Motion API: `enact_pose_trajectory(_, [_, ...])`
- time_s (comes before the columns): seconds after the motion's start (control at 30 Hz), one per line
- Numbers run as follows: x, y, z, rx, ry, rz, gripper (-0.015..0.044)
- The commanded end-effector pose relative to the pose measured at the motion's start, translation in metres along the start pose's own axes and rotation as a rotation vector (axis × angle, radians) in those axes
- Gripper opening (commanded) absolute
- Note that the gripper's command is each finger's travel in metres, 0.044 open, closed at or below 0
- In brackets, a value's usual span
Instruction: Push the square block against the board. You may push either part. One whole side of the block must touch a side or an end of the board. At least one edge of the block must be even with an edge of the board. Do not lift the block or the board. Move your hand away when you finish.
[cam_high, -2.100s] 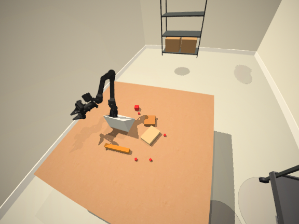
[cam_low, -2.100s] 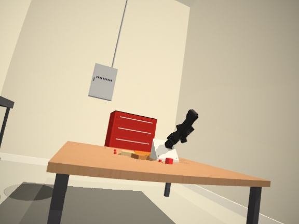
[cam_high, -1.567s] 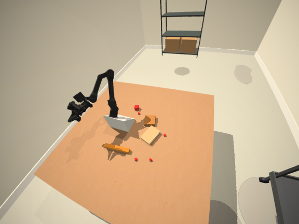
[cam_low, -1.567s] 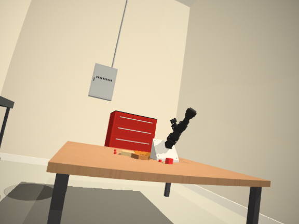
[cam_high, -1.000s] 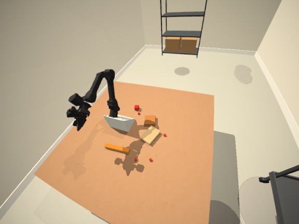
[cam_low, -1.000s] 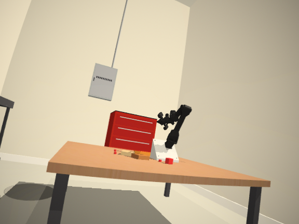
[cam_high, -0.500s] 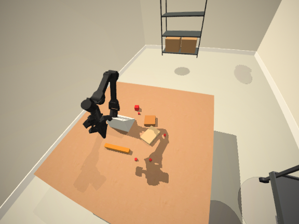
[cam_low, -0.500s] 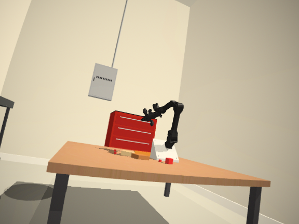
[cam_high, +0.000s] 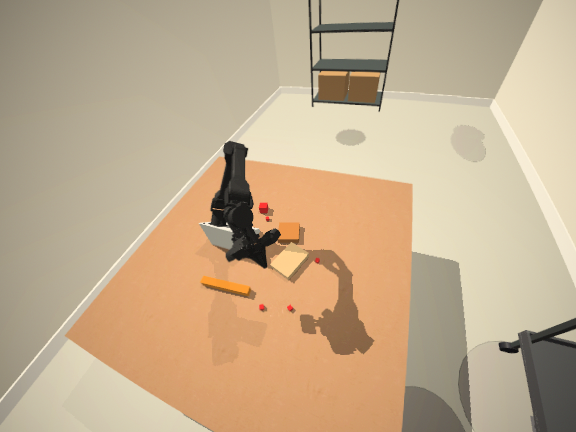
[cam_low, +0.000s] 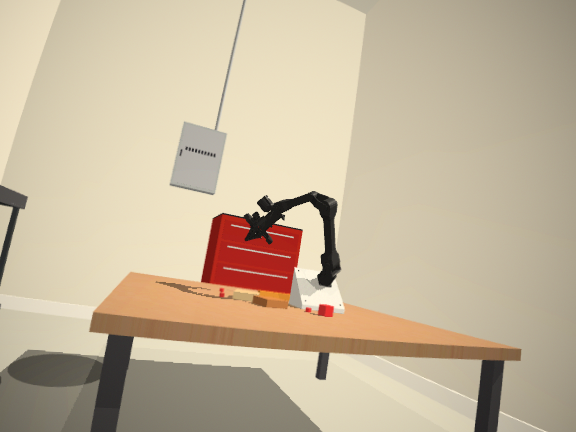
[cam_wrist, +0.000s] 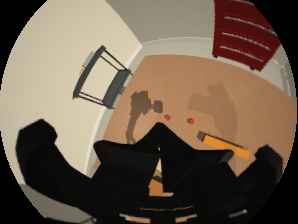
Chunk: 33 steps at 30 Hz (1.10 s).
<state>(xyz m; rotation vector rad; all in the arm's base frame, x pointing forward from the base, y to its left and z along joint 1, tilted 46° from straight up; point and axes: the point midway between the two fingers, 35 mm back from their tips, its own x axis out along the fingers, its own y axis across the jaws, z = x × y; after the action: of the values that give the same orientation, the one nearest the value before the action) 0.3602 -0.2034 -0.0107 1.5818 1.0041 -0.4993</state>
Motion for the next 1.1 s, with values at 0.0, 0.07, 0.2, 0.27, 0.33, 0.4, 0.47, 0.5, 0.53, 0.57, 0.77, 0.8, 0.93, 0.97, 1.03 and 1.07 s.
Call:
enact_pose_trajectory(0.0, [0.022, 0.018, -0.026, -0.014, 0.08, -0.042, 0.0])
enact_pose_trajectory(0.07, [0.036, 0.03, -0.046, -0.028, 0.132, -0.073, 0.0])
enact_pose_trajectory(0.2, [0.064, 0.049, -0.09, -0.057, 0.23, -0.142, 0.0])
enact_pose_trajectory(0.27, [0.075, 0.058, -0.112, -0.065, 0.276, -0.175, 0.0])
enact_pose_trajectory(0.33, [0.085, 0.067, -0.136, -0.068, 0.326, -0.214, 0.0])
enact_pose_trajectory(0.4, [0.094, 0.075, -0.163, -0.07, 0.377, -0.257, 0.0])
enact_pose_trajectory(0.47, [0.103, 0.082, -0.191, -0.072, 0.425, -0.302, 0.0])
enact_pose_trajectory(0.5, [0.107, 0.084, -0.205, -0.074, 0.448, -0.326, 0.0])
enact_pose_trajectory(0.53, [0.11, 0.087, -0.219, -0.075, 0.47, -0.351, 0.0])
enact_pose_trajectory(0.57, [0.113, 0.088, -0.234, -0.076, 0.491, -0.376, 0.0])
enact_pose_trajectory(0.77, [0.121, 0.091, -0.286, -0.081, 0.558, -0.468, 0.0])
enact_pose_trajectory(0.8, [0.121, 0.091, -0.286, -0.081, 0.558, -0.468, 0.0])
enact_pose_trajectory(0.93, [0.131, 0.086, -0.292, -0.081, 0.558, -0.468, 0.0])
enact_pose_trajectory(0.97, [0.143, 0.079, -0.299, -0.081, 0.559, -0.468, 0.0])
enact_pose_trajectory(1.03, [0.16, 0.068, -0.312, -0.08, 0.56, -0.468, 0.0])
enact_pose_trajectory(1.07, [0.163, 0.067, -0.313, -0.08, 0.561, -0.468, 0.0])
